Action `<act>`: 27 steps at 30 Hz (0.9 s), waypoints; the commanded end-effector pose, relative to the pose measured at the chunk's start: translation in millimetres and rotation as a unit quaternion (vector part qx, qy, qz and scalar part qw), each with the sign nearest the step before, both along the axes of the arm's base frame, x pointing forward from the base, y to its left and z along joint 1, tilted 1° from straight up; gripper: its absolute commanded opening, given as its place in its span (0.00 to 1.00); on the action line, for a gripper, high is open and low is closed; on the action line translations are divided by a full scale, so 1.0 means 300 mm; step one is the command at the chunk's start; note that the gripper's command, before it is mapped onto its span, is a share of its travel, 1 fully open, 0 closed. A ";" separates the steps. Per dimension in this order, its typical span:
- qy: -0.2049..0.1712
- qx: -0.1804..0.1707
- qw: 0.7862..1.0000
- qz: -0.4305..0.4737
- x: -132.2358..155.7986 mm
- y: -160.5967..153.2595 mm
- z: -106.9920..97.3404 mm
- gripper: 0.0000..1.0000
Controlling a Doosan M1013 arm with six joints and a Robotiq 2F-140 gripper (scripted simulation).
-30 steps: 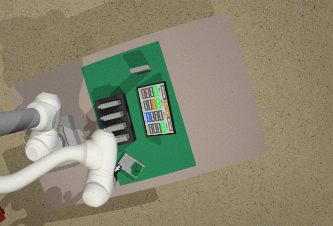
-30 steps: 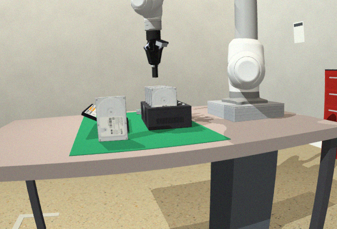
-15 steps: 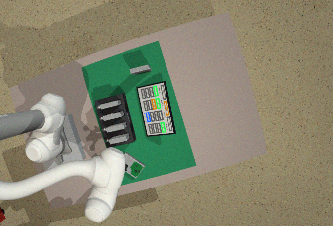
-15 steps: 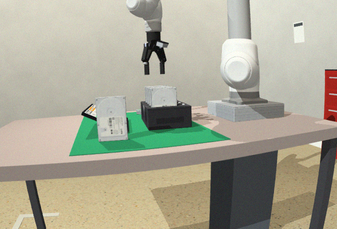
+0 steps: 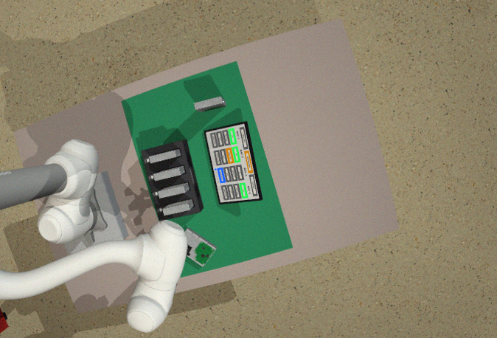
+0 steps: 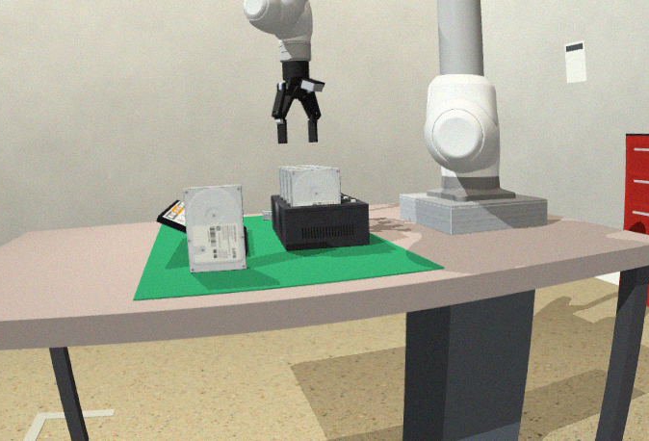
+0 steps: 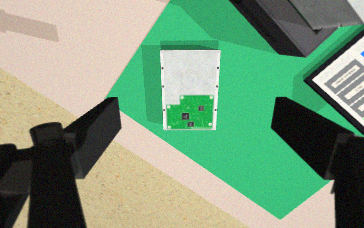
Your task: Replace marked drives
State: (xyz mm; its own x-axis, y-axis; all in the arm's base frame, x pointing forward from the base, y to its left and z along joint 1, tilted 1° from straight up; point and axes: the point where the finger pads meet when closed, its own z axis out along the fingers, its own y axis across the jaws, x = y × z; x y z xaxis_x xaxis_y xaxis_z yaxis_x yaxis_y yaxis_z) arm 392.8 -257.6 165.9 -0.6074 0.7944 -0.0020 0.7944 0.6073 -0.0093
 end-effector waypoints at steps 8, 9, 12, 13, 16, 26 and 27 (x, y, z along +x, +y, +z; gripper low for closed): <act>0.000 0.000 1.000 0.000 0.001 0.000 0.001 0.89; 0.000 0.000 1.000 0.000 0.001 0.000 0.001 0.89; 0.000 0.000 1.000 0.000 0.001 0.000 -0.004 0.89; 0.000 0.000 1.000 0.000 0.001 0.000 -0.007 0.89; 0.000 0.000 1.000 0.000 0.001 -0.001 -0.022 0.89; 0.000 0.000 1.000 0.000 0.001 -0.001 -0.103 0.89; 0.000 0.000 1.000 0.000 0.000 -0.002 -0.117 0.89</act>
State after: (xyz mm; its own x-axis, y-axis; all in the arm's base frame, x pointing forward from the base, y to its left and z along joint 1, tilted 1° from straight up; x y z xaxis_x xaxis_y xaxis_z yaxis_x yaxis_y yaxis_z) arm 392.7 -257.7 139.2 -0.6074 0.7944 -0.0020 0.7944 0.6074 -0.0089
